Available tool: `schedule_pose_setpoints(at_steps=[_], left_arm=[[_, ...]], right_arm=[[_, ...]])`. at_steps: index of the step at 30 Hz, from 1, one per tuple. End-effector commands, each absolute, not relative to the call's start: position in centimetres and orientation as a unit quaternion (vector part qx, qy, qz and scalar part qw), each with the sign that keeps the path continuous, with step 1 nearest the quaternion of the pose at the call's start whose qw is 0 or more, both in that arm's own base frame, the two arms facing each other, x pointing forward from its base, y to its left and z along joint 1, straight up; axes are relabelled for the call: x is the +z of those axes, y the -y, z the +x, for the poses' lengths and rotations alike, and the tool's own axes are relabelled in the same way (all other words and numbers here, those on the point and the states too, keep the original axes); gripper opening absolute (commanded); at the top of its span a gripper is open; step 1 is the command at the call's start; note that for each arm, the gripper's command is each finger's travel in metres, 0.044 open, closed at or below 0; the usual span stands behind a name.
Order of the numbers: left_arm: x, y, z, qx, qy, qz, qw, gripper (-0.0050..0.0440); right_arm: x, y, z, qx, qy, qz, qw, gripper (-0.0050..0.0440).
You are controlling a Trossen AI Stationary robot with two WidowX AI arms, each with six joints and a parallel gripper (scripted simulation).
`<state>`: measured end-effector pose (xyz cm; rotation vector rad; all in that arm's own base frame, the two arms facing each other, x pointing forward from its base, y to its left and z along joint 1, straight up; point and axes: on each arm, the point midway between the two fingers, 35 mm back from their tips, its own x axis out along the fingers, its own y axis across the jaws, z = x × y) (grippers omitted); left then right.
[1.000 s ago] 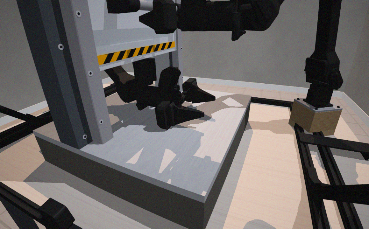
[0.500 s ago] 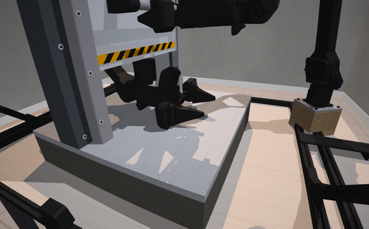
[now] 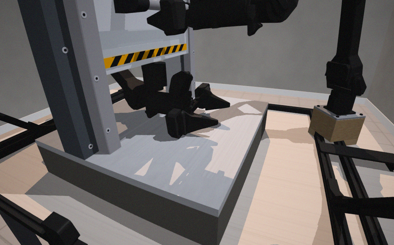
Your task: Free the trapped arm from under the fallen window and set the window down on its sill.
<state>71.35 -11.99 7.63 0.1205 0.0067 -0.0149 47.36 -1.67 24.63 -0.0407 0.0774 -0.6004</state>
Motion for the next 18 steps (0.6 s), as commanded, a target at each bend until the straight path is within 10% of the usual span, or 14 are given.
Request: schedule_pose_setpoints(at_steps=[1, 18], left_arm=[[7.7, 12.0, 71.4, -0.008, -0.004, 0.065, 0.998, 0.04], [7.7, 12.0, 71.4, -0.008, -0.004, 0.065, 0.998, 0.04]], right_arm=[[29.9, 1.6, 47.4, -0.29, 0.021, -0.006, 0.957, 0.04], [33.4, 1.6, 47.4, -0.289, 0.076, -0.023, 0.954, 0.04]])
